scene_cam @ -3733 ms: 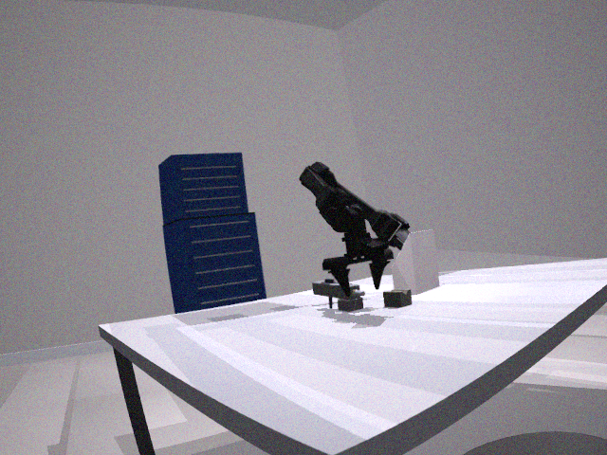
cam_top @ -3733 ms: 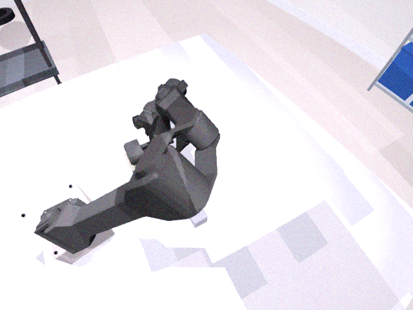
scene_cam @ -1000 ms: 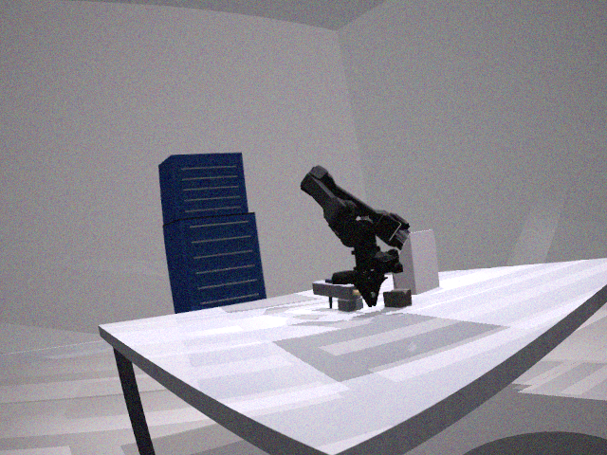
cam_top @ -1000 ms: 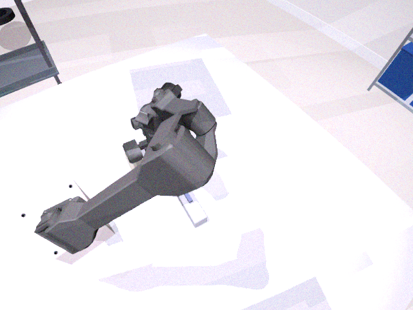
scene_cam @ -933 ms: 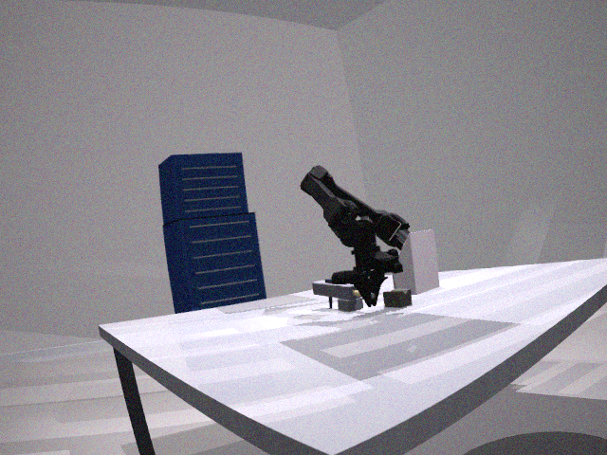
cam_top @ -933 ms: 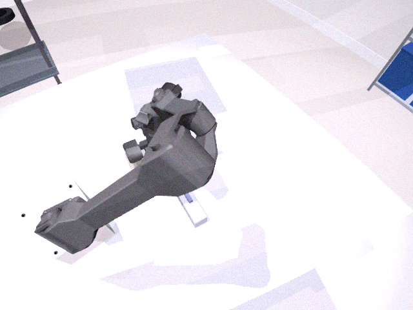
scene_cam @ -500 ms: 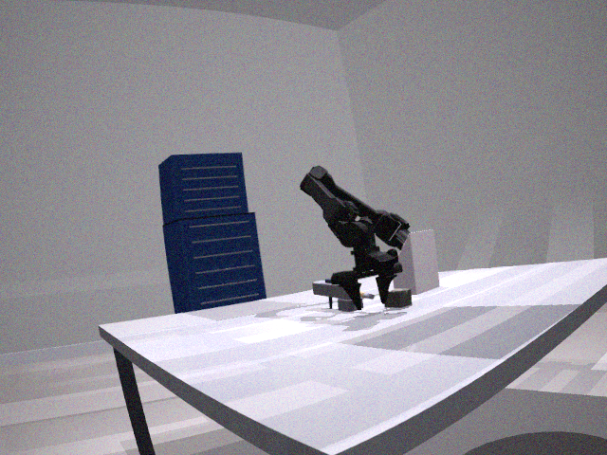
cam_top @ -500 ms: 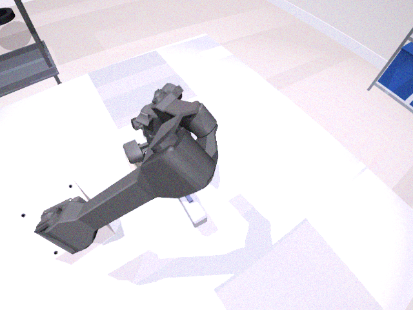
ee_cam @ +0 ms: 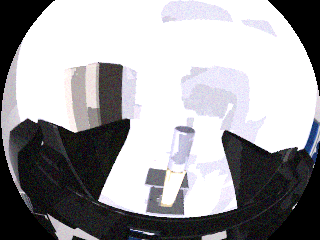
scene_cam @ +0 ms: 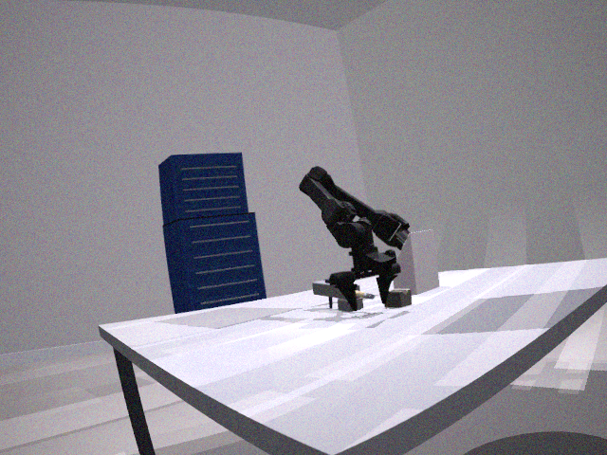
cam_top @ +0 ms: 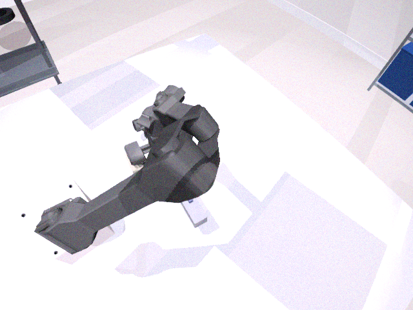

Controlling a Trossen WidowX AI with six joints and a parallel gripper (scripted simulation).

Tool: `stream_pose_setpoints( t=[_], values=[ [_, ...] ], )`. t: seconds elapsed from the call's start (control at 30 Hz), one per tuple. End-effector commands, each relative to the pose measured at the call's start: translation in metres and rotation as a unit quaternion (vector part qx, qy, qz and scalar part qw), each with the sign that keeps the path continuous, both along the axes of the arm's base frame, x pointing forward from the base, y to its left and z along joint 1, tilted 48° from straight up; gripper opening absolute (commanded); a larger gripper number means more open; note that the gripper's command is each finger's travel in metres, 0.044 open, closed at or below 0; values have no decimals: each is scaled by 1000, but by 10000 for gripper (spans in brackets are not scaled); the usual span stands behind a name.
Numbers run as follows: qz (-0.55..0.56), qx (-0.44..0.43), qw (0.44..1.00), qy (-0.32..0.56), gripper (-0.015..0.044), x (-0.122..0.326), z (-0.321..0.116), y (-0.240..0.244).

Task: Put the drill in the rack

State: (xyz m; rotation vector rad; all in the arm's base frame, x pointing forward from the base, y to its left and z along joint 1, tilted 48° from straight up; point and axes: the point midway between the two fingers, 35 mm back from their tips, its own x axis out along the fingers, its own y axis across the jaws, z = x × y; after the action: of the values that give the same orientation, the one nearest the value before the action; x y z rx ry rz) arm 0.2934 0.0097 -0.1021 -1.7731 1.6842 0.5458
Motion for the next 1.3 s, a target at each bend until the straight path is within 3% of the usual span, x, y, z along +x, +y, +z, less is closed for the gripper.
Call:
stream_pose_setpoints(
  t=[0.0, 0.83, 1.27],
  values=[
    [2, -4, 1000, 2, 440, 0, 2, -3],
    [2, -4, 1000, 2, 440, -1, 7, -11],
    [0, 0, 1000, 0, 99, 0, 5, -8]
  ],
)
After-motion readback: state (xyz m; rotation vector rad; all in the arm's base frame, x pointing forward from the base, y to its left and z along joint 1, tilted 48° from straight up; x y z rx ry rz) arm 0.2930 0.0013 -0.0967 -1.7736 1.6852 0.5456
